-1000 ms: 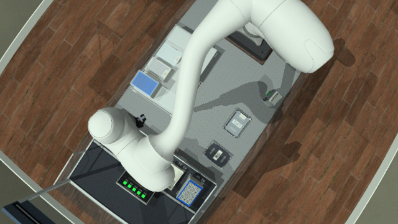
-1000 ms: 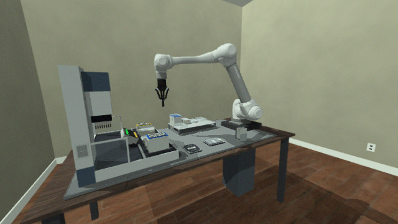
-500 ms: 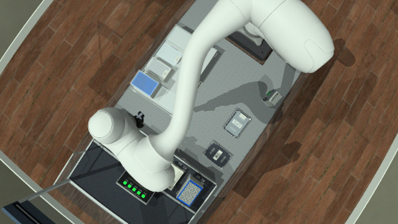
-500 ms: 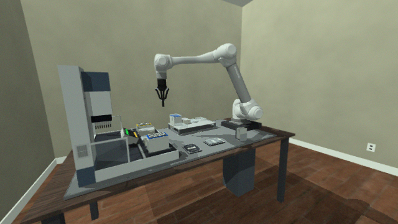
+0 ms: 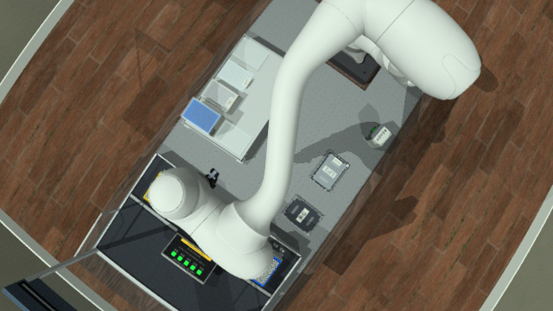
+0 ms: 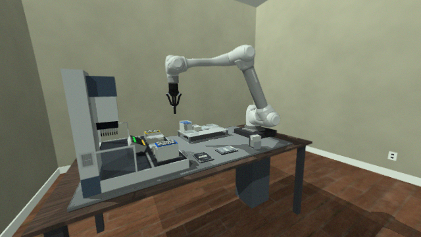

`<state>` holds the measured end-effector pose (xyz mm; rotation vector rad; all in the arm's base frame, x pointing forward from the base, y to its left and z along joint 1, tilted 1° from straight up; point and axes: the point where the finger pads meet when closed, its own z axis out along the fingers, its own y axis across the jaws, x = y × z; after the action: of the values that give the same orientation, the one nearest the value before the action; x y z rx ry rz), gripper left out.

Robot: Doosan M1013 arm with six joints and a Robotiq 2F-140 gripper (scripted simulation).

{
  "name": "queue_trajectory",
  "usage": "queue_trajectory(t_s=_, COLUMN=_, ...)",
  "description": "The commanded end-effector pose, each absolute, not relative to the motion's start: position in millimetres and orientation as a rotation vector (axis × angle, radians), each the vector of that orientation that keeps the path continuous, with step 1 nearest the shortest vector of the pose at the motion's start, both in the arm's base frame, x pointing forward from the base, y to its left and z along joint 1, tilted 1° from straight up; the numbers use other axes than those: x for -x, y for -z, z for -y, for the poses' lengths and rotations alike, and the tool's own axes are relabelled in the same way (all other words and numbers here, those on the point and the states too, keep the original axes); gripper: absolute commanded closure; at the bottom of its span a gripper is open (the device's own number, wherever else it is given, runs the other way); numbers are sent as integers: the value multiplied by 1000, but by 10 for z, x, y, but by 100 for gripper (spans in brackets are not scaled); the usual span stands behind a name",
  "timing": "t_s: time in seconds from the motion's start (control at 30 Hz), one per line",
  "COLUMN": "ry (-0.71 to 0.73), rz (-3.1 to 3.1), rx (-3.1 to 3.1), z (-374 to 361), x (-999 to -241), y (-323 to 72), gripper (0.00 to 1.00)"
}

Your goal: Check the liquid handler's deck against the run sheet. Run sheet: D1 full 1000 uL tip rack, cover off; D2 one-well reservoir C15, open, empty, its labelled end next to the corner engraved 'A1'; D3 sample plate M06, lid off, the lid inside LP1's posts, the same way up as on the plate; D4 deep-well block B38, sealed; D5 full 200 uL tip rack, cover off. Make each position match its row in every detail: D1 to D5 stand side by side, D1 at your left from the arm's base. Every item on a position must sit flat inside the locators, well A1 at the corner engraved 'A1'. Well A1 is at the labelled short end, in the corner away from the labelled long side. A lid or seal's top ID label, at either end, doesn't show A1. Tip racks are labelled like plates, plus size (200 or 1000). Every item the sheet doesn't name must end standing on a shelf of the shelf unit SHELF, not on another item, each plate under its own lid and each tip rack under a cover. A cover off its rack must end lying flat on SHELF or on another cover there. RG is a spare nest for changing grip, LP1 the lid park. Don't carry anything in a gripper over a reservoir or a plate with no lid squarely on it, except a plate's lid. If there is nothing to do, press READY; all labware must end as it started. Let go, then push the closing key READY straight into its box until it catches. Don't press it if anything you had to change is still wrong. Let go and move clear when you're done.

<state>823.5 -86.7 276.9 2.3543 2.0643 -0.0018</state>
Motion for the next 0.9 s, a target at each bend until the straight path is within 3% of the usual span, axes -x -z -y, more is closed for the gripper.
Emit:
queue_trajectory(t_s=0.0, ry=0, rz=-2063, rx=-2354, z=726, x=-8238, y=-2781, gripper=90)
queue_trajectory(t_s=0.87, ry=-1, rz=-2066, rx=-2352, z=-261, x=-8241, y=-2772, gripper=90)
